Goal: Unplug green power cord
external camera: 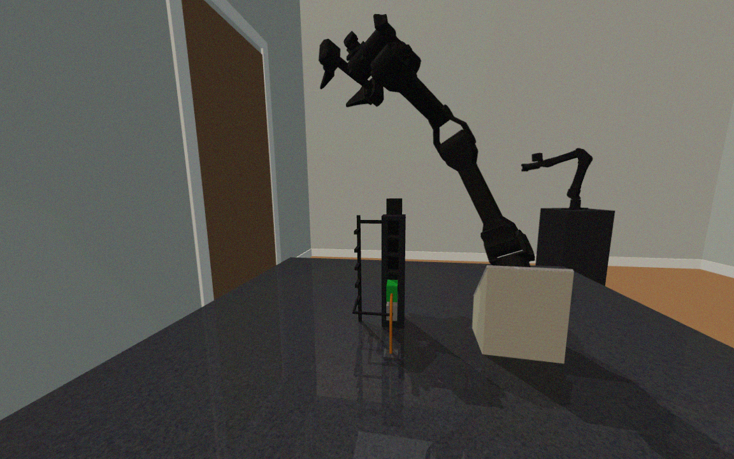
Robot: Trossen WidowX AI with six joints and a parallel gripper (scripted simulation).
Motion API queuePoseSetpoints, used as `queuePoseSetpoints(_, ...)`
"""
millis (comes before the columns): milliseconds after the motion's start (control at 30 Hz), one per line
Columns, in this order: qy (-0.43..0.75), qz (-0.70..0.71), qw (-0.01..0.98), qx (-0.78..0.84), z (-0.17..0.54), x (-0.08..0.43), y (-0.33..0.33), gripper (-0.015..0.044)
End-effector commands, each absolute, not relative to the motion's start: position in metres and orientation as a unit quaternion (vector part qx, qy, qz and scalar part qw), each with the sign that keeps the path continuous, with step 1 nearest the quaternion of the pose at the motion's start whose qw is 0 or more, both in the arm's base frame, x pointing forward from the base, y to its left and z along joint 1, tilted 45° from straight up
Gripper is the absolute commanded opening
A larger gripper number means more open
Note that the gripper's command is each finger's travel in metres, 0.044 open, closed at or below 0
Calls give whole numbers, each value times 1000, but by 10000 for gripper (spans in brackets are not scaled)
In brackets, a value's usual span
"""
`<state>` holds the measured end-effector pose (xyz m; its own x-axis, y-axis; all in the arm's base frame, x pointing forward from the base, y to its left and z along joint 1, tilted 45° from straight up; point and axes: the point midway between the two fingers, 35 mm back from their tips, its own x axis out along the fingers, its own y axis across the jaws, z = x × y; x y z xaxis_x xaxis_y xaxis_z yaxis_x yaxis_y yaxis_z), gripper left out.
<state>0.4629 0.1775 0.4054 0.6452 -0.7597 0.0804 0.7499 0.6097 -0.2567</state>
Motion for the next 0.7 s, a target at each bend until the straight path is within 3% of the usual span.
queuePoseSetpoints(0, 19, -420, 896, -139, 405, 464, 178, 374)
queuePoseSetpoints(267, 64, -366, 862, -345, 358, 510, 194, 164)
queuePoseSetpoints(667, 191, -181, 773, -577, 214, 550, 194, 160)
